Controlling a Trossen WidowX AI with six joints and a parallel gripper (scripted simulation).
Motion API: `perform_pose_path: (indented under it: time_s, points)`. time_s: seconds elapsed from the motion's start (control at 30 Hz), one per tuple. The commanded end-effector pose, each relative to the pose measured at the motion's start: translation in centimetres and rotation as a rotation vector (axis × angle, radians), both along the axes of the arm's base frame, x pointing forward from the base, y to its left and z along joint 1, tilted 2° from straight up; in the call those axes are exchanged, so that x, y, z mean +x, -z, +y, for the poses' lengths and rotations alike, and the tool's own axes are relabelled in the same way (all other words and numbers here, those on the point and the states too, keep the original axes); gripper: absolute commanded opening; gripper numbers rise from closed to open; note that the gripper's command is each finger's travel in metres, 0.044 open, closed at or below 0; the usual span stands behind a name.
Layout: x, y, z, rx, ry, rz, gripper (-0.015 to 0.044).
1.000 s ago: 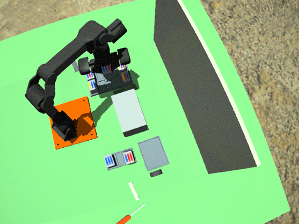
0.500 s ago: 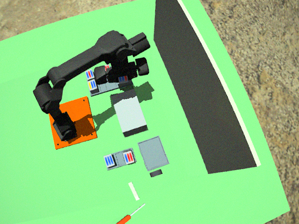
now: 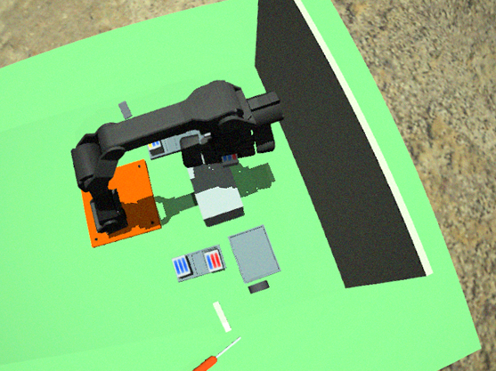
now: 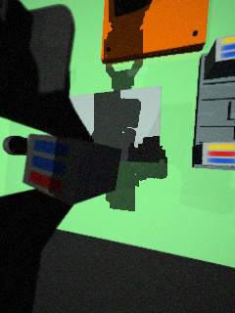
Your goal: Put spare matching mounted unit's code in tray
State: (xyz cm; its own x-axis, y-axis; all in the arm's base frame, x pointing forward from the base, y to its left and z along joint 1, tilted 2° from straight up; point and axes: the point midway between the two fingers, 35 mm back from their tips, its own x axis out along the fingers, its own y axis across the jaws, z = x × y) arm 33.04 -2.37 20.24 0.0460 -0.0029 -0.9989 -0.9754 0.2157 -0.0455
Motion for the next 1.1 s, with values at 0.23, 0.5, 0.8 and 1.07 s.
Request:
perform_pose_path:
  time_s: [0.23, 0.5, 0.8, 1.07]
  points:
    - [0.6, -0.1, -6.2, -0.021, -0.019, -0.003, 0.0]
    - [0.2, -0.1, -11.3, -0.035, -0.034, 0.003, 0.0]
    - [-1.3, 0.0, -17.0, -0.05, -0.05, 0.012, 0.0]
    - [-2.4, 0.0, -19.8, -0.057, -0.058, 0.017, 0.0]
